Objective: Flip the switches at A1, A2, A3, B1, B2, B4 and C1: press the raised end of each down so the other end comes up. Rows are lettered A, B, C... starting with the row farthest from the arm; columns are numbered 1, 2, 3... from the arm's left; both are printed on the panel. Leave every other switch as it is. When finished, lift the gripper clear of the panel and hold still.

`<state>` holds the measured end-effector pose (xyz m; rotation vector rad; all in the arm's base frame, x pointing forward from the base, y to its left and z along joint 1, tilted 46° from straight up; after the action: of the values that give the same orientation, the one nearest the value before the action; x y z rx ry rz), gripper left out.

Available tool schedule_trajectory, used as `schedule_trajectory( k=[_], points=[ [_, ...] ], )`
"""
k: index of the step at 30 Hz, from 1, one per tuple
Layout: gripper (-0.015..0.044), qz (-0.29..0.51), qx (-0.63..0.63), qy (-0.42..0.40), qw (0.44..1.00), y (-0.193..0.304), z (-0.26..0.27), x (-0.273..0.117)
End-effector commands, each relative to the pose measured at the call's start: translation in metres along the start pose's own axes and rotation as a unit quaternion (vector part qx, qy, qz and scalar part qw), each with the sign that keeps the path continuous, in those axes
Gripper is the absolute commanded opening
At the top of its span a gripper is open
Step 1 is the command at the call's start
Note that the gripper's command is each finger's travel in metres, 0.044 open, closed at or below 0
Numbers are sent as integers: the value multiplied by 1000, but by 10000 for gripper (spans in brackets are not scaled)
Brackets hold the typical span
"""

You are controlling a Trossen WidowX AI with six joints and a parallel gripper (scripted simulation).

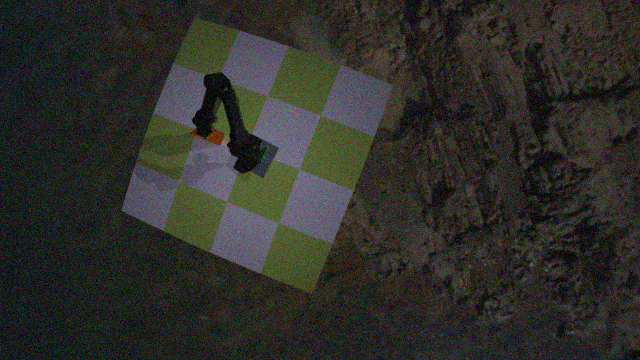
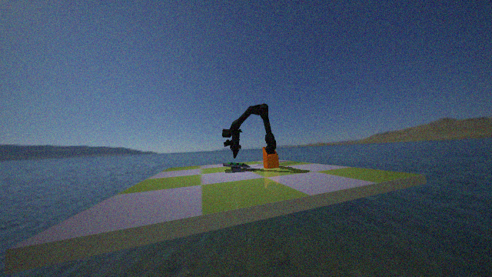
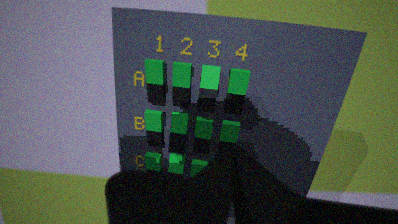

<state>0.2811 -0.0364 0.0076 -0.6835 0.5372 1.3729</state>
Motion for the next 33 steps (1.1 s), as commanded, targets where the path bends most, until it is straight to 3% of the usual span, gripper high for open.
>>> schedule_trajectory(
  k=[1, 33],
  points=[
    [0, 2, 4, -4, 1000, 1, -1, 5],
    [0, 2, 4, -5, 1000, 0, -1, 29]
  ],
)
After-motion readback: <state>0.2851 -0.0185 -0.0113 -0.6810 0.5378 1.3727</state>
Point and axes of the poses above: the point midway between the two fingers, 35 mm back from their tips, its own x axis out along the fingers, its own z axis across the jaws, y = z × x, the point moved 3 cm from there along -x, back along the fingers, and after that the axes turned 8 degrees about -x, right-handed, at the moved point
